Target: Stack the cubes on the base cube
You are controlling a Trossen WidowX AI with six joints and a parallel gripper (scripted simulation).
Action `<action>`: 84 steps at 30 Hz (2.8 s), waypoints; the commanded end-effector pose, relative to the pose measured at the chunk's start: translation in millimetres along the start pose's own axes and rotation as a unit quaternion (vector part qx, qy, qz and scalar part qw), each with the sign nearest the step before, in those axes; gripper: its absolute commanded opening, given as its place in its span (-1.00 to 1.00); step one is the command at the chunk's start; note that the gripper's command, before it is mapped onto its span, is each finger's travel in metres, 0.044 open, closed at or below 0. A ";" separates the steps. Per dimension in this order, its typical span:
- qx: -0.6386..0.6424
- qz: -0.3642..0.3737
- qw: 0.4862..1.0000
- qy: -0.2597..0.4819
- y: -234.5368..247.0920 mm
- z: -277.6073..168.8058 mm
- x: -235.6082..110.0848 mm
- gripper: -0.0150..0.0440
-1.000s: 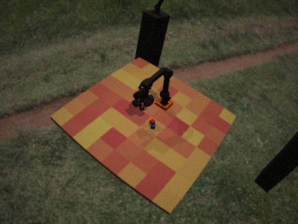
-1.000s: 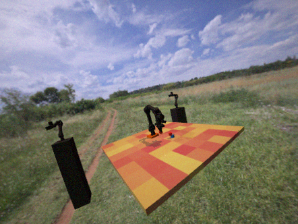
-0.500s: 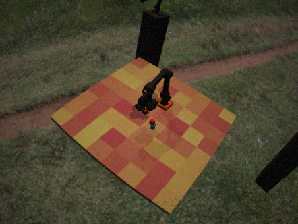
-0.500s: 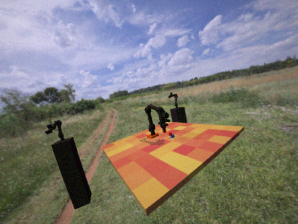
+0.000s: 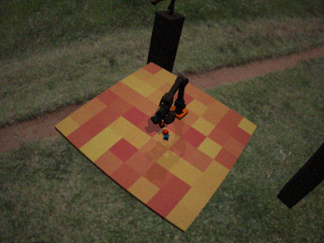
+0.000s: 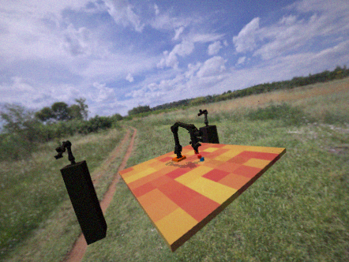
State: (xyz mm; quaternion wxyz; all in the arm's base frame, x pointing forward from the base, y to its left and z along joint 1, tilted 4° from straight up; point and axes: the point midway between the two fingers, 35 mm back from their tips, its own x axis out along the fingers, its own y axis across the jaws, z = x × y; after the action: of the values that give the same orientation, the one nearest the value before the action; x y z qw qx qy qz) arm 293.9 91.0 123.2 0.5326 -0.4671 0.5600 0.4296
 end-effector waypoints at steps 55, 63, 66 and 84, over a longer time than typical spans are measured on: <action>0.019 -0.001 1.000 -0.005 31.3 72.7 55.0 -0.14; 0.019 -0.001 1.000 -0.005 31.2 72.8 62.8 -0.14; 0.019 -0.001 1.000 -0.005 31.2 72.8 62.8 -0.14; 0.019 -0.001 1.000 -0.005 31.1 72.8 64.1 -0.14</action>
State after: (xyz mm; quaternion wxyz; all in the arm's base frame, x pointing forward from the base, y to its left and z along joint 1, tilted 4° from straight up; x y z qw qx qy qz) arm 278.7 164.5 55.5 0.5457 -0.4554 0.5648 0.4193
